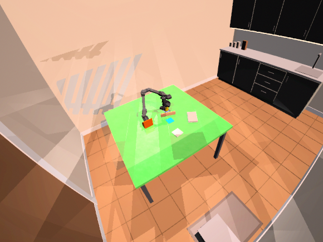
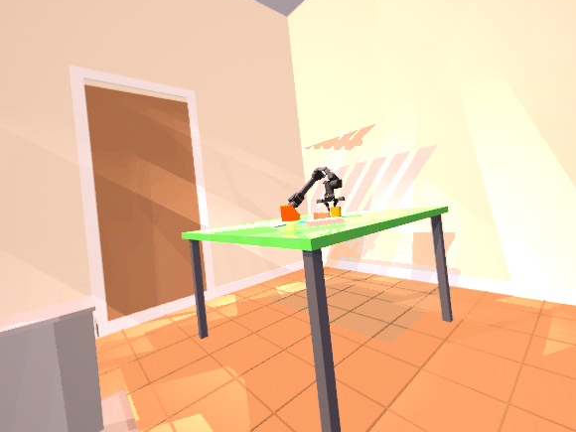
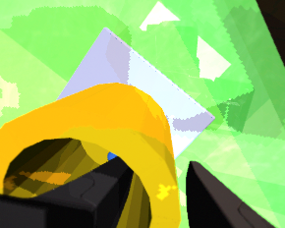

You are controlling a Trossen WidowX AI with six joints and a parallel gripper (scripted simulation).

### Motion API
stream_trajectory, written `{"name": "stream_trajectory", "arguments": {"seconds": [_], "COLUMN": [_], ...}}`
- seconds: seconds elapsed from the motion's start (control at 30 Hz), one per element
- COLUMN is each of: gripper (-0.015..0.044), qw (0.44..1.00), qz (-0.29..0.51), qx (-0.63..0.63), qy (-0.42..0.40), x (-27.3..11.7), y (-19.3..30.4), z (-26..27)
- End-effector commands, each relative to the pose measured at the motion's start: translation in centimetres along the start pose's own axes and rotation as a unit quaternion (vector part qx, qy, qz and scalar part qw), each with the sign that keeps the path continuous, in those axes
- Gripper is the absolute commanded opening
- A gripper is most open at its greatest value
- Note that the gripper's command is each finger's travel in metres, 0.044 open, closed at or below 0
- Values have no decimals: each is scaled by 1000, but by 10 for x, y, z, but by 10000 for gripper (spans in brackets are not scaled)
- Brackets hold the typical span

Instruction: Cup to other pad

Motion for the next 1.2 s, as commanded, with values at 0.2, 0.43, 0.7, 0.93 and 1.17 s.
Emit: {"name": "stream_trajectory", "arguments": {"seconds": [0.2, 0.43, 0.7, 0.93, 1.17], "gripper": [67, 20, 0, 0, 0], "qw": [1000, 1000, 1000, 1000, 1000], "qz": [0, 0, -1, -1, 1], "qx": [0, 0, 1, 3, 4], "qy": [0, 0, 0, 1, 2], "x": [0, 0, -15, -40, -64], "y": [0, 0, -1, -2, -1], "z": [0, 0, 1, 1, -1]}}
Point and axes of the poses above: the point midway between the two fingers, 35 mm back from their tips, its own x axis out along the fingers, its own z axis across the jaws, y = z × x, the point moved 6 cm from there along -x, back along the fingers, and after that the axes turned 15 degrees about x, right-handed, at the moved point
